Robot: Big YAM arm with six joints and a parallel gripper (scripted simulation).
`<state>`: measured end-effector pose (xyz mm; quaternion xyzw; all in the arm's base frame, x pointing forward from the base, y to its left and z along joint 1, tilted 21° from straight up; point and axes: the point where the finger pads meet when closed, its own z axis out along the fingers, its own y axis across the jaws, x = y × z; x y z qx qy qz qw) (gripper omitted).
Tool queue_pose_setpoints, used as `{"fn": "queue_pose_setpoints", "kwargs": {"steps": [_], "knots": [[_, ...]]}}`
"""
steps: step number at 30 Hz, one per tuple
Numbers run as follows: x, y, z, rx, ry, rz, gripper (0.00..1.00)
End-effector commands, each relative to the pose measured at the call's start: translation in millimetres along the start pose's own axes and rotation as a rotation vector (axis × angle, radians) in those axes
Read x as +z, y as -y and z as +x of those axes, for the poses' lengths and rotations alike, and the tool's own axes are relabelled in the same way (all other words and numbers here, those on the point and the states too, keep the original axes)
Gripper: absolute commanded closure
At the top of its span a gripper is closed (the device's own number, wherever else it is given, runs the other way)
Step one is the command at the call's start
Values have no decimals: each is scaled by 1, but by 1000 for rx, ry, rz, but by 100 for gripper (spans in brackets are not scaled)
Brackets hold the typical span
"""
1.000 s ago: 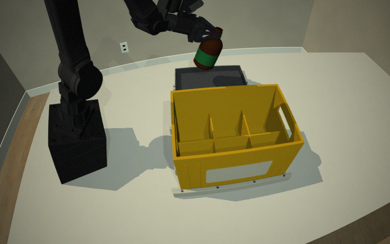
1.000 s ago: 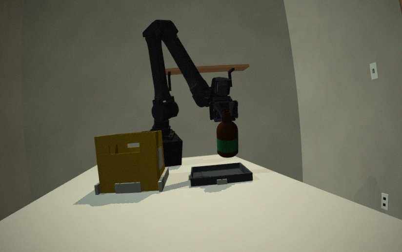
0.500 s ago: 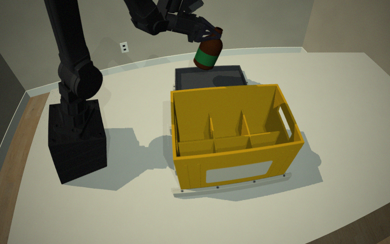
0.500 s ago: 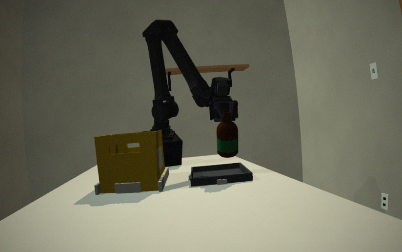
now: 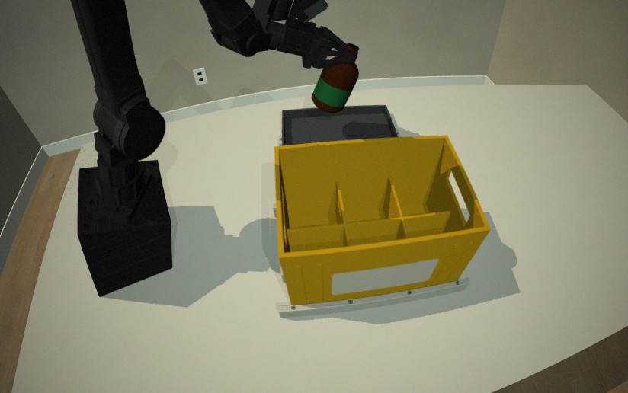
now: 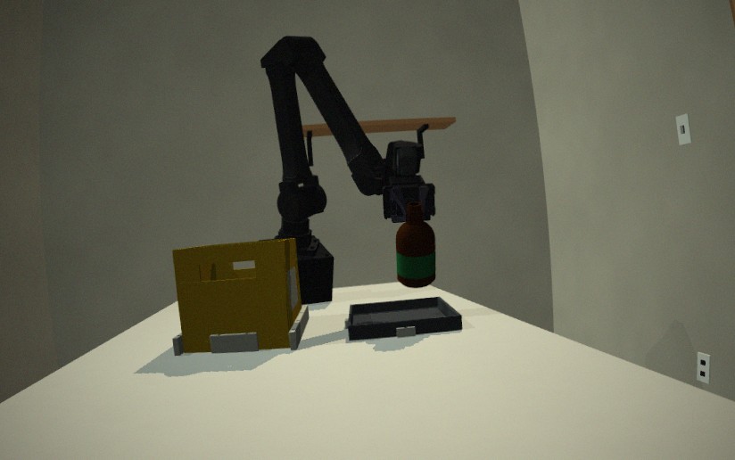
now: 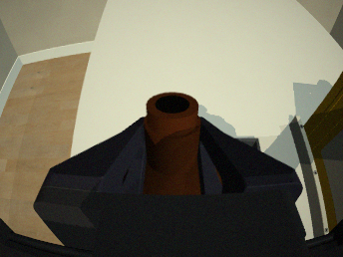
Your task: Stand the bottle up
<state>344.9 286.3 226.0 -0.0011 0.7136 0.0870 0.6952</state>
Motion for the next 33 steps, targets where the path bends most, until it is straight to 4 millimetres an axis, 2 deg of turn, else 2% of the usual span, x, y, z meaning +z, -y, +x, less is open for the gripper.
{"fn": "queue_pose_setpoints", "kwargs": {"steps": [1, 21, 23, 24, 26, 33], "knots": [[-2, -13, -21, 42, 47, -23, 100], [-1, -11, -3, 22, 30, -24, 100], [-1, -11, -3, 22, 30, -24, 100], [-2, -10, -12, 39, 44, -24, 100], [3, -10, 1, 18, 27, -18, 100], [8, -4, 2, 27, 37, -4, 100]]}}
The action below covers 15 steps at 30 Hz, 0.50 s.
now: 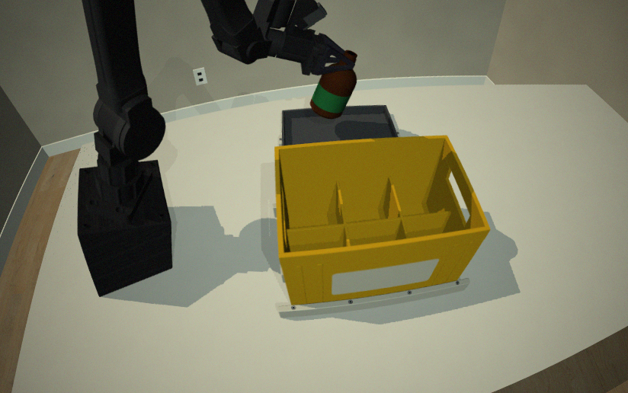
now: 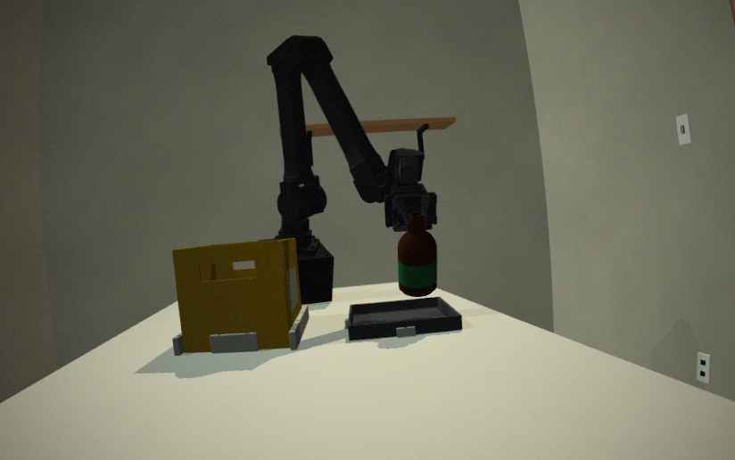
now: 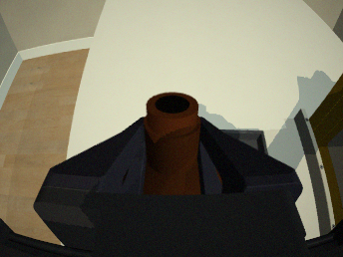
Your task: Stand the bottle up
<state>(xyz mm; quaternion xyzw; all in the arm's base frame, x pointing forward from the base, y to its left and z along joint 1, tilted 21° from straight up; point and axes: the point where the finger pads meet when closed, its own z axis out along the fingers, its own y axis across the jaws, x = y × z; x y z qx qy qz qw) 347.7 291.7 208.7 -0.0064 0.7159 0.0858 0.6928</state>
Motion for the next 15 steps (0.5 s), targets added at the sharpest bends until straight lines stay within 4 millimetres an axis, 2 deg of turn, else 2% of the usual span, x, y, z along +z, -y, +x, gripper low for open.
{"fn": "queue_pose_setpoints", "kwargs": {"steps": [1, 7, 8, 10, 11, 15], "knots": [[7, -1, -10, 27, 38, 4, 100], [8, 0, -7, 28, 39, 5, 100], [6, 1, -17, 50, 58, 4, 100], [8, -1, -15, 49, 57, 3, 100], [11, -1, -2, 29, 39, 5, 100], [13, -1, 3, 29, 40, 5, 100]]}}
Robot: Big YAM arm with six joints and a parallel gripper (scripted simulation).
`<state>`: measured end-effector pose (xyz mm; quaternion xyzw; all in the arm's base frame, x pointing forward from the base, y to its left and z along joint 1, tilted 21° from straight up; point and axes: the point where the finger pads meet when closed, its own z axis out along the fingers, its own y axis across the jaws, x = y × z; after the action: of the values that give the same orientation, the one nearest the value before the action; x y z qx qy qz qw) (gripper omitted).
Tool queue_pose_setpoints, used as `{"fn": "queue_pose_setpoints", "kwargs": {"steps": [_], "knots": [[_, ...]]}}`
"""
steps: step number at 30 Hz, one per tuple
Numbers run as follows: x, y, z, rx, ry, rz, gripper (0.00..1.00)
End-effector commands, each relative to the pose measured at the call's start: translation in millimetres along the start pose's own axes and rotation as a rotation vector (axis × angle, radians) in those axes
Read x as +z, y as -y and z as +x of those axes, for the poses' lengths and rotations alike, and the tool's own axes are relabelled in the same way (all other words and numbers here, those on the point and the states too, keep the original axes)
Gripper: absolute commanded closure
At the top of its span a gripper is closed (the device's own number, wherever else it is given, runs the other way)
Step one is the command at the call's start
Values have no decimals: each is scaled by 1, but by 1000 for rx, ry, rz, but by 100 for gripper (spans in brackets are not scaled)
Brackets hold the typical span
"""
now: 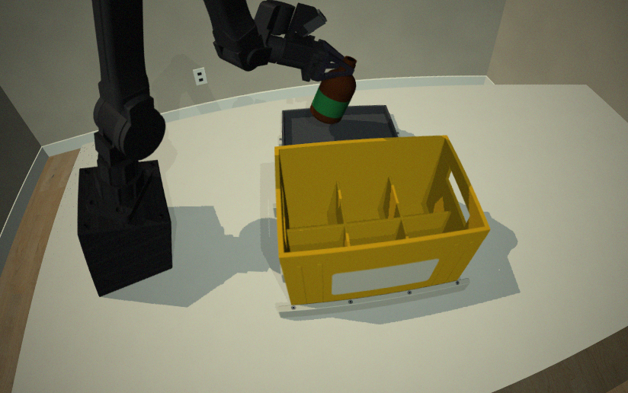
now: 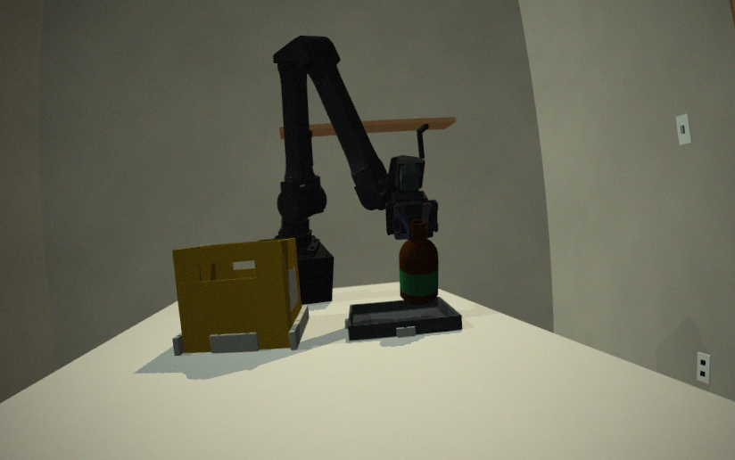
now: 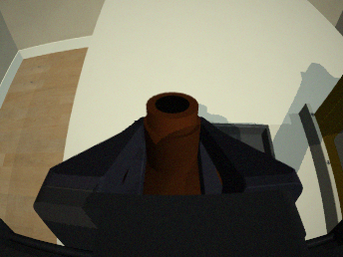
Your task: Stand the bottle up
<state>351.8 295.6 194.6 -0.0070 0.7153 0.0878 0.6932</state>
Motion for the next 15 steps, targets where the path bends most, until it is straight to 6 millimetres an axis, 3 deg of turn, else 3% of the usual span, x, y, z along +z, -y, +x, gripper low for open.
{"fn": "queue_pose_setpoints", "kwargs": {"steps": [1, 3, 6, 9, 10, 15], "knots": [[8, 0, -11, 27, 38, 9, 100], [8, 0, -19, 47, 56, 7, 100], [11, 0, -6, 29, 40, 9, 100], [11, -1, -5, 30, 41, 9, 100], [10, -1, -19, 55, 64, 6, 100], [15, -2, -1, 35, 44, 9, 100]]}}
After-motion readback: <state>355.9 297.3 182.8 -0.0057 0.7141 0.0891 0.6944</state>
